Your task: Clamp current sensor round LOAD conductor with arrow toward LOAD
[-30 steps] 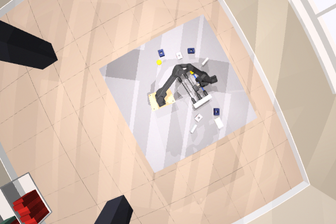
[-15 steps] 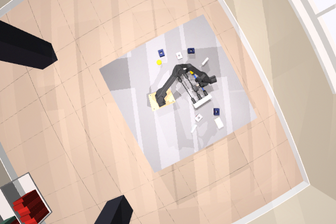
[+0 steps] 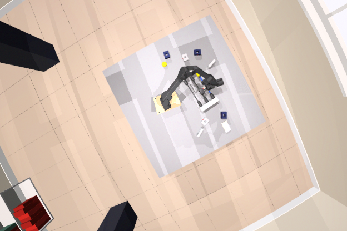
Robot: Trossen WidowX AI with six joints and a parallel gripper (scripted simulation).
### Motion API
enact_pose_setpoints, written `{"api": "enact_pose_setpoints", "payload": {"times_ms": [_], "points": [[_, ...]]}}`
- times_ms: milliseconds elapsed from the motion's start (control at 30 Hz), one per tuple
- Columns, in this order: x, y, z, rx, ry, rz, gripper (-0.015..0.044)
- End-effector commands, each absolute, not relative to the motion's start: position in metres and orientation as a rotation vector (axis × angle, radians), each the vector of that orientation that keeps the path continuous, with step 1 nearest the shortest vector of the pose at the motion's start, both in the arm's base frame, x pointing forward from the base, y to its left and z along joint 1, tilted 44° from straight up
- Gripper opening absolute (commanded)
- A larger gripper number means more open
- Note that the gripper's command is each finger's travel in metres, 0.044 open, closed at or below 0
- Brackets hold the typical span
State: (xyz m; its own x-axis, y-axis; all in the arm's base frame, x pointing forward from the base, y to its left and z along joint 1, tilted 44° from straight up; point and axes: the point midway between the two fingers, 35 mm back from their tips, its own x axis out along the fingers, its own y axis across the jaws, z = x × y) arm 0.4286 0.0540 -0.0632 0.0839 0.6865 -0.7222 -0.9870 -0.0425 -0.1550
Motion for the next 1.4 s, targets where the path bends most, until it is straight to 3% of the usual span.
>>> {"api": "enact_pose_setpoints", "payload": {"times_ms": [0,367,1367], "points": [[0.4289,0.0537,-0.0627,-0.764,0.506,1.448,0.0287],[0.4289,0.0537,-0.0627,-0.764,0.506,1.448,0.0000],[0.4289,0.0537,-0.0627,-0.764,0.506,1.448,0.0000]]}}
